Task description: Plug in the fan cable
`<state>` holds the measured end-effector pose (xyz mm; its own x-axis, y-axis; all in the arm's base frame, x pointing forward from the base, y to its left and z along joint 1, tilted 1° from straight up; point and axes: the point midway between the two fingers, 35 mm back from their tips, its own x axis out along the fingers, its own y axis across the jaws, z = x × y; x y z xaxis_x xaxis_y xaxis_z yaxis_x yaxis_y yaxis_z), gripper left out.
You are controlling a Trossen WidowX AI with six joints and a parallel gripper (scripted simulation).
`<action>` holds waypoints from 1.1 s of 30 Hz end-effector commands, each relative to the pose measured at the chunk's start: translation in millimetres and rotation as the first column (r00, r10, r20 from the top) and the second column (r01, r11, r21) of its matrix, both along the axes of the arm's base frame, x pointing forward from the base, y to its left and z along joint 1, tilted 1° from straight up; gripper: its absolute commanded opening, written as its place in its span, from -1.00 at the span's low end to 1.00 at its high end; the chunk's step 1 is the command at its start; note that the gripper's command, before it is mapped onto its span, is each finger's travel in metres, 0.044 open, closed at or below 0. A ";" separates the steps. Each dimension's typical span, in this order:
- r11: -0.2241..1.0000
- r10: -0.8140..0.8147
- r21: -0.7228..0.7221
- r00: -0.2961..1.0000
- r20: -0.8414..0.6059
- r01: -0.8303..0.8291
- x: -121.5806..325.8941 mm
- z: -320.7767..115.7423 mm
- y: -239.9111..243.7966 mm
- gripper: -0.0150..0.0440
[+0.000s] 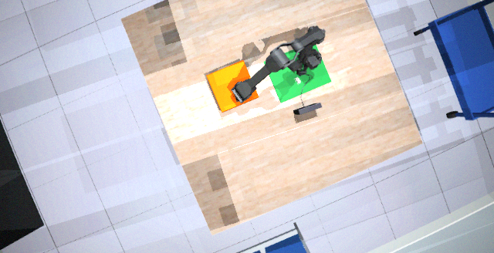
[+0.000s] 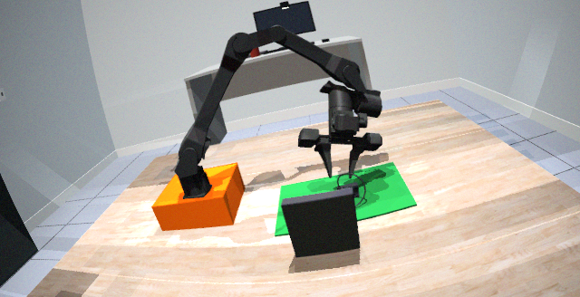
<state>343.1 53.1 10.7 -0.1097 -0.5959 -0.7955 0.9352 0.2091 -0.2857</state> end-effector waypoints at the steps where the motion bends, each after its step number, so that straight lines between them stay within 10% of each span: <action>1: 0.994 0.013 0.107 1.000 -0.019 -0.011 1.7 1.5 0.6 0.20; 25: 0.814 0.176 0.548 0.981 0.083 -0.193 28.6 24.5 6.2 0.20; 33: 0.814 0.176 0.548 0.981 0.083 -0.193 28.6 24.5 6.2 0.92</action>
<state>371.8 60.1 35.3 -0.0147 -0.0583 -0.9982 0.8662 0.4979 -0.0419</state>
